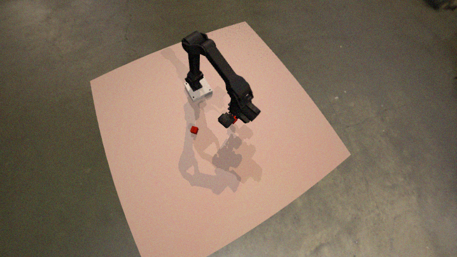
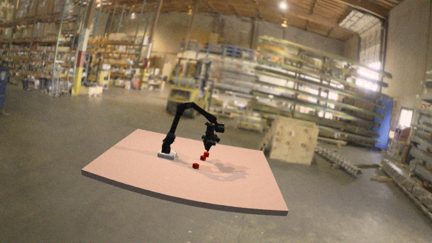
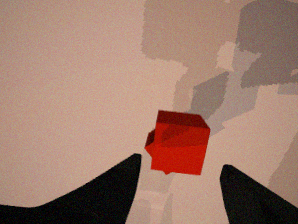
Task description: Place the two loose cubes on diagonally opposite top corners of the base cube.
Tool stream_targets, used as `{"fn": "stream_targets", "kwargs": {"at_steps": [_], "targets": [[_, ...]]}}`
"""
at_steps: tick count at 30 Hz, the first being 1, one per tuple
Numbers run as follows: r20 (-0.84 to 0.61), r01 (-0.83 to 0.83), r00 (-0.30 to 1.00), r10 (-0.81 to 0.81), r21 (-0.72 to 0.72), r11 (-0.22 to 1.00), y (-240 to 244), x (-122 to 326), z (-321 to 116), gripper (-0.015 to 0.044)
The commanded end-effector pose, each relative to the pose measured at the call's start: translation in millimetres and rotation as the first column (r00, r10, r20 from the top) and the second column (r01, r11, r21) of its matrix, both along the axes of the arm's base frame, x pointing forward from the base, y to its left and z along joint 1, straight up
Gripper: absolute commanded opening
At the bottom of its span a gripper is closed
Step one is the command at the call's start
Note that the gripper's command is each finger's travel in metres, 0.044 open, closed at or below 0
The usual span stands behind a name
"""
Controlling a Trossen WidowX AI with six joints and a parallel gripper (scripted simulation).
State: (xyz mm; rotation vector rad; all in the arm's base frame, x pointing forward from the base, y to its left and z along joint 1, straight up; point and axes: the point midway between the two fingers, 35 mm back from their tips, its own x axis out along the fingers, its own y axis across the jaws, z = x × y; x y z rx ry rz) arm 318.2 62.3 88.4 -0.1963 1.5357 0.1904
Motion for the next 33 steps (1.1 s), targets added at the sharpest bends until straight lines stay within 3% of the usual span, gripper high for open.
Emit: {"fn": "stream_targets", "kwargs": {"at_steps": [1,13,25,33], "targets": [[-0.002,-0.022,1.000,0.022,-0.002,1.000,-13,0,2,0.0265],[-0.005,-0.211,0.977,0.211,-0.013,0.977,-116,-18,23,0.0265],[-0.013,-0.393,0.920,0.393,-0.022,0.919,-202,-68,43,0.0265],[-0.015,-0.415,0.910,0.415,-0.023,0.910,-212,-76,40,0.0265]]}}
